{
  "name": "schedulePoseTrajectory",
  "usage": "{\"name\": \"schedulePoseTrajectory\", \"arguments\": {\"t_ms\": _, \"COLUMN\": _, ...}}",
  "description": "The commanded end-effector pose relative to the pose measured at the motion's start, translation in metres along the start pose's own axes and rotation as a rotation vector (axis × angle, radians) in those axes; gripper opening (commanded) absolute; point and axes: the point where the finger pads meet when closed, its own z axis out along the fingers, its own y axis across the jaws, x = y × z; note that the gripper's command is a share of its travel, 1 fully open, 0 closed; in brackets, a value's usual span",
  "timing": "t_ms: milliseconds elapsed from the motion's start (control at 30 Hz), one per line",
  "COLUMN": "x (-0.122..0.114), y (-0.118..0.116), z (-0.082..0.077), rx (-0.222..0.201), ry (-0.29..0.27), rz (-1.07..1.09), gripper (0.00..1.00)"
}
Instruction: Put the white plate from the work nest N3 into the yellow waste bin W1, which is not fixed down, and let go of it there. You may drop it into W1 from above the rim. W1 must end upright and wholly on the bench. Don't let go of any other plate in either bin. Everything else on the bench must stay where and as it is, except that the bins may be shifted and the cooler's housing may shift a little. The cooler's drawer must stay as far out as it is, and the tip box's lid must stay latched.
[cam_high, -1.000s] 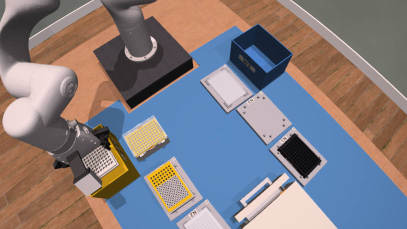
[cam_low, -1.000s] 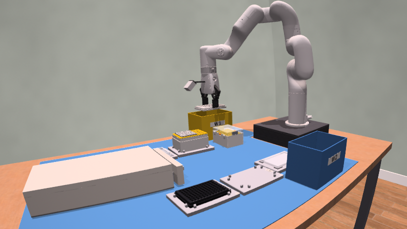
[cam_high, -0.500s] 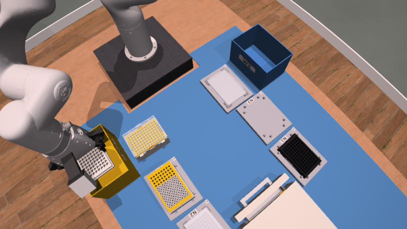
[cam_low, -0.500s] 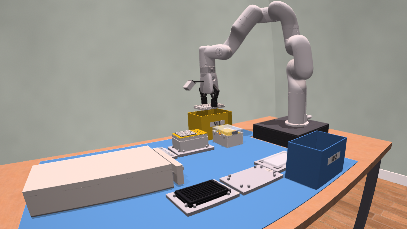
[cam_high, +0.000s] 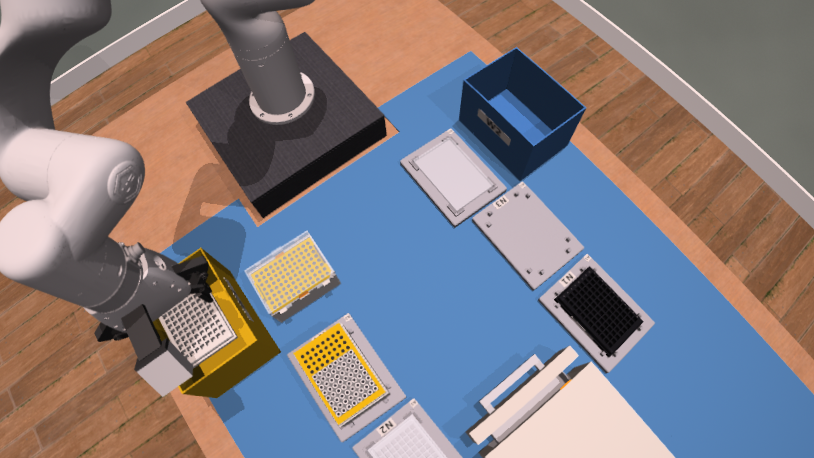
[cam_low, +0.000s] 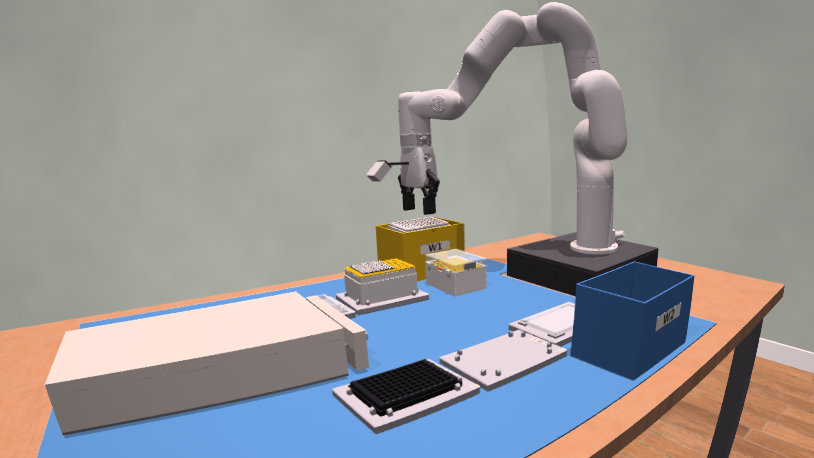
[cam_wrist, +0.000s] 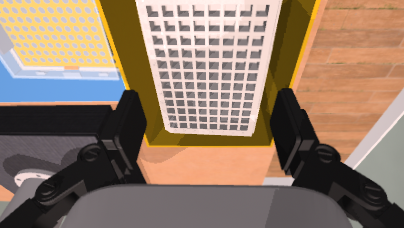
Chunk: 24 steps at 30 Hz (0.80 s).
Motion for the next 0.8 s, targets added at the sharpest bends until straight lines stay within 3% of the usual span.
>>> {"name": "schedulePoseTrajectory", "arguments": {"t_ms": 0, "x": 0.001, "y": 0.001, "z": -0.001, "rx": -0.003, "ry": 0.003, "rz": 0.0, "gripper": 1.0}}
{"name": "schedulePoseTrajectory", "arguments": {"t_ms": 667, "x": 0.001, "y": 0.001, "z": -0.002, "rx": -0.003, "ry": 0.003, "rz": 0.0, "gripper": 1.0}}
{"name": "schedulePoseTrajectory", "arguments": {"t_ms": 767, "x": 0.006, "y": -0.012, "z": -0.005, "rx": -0.003, "ry": 0.003, "rz": 0.0, "gripper": 1.0}}
